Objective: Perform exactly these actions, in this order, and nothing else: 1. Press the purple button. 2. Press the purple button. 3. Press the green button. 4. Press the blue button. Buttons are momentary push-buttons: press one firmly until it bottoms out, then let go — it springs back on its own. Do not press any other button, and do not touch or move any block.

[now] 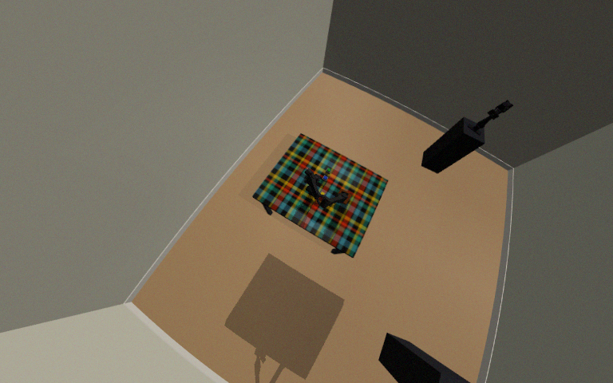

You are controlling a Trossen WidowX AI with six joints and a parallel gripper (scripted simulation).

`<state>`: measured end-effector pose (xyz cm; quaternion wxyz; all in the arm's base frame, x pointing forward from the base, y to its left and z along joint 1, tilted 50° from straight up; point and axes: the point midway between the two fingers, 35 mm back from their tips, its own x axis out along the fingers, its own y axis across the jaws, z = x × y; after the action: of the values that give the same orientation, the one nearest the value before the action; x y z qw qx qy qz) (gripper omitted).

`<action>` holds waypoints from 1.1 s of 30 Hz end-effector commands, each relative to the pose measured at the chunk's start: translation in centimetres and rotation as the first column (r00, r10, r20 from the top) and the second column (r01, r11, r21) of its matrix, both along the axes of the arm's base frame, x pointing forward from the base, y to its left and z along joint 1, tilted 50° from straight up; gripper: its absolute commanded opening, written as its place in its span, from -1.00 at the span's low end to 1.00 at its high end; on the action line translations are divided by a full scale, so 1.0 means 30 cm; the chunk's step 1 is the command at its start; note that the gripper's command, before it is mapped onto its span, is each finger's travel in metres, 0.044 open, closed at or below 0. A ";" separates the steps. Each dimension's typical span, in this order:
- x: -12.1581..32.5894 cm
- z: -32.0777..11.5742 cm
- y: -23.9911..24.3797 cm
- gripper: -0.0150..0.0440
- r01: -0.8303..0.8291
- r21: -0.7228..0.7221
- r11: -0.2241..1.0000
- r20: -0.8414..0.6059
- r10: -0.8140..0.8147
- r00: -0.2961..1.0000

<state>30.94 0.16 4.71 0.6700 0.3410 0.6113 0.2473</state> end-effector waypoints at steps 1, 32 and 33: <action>-0.009 0.044 -0.054 -0.42 0.003 0.000 1.000 -0.002 -0.003 1.000; -0.002 -0.003 0.004 -0.42 0.003 0.004 1.000 -0.004 -0.003 1.000; -0.002 -0.003 0.004 -0.42 0.003 0.004 1.000 -0.004 -0.003 1.000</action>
<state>31.03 0.00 4.83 0.6715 0.3394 0.6106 0.2470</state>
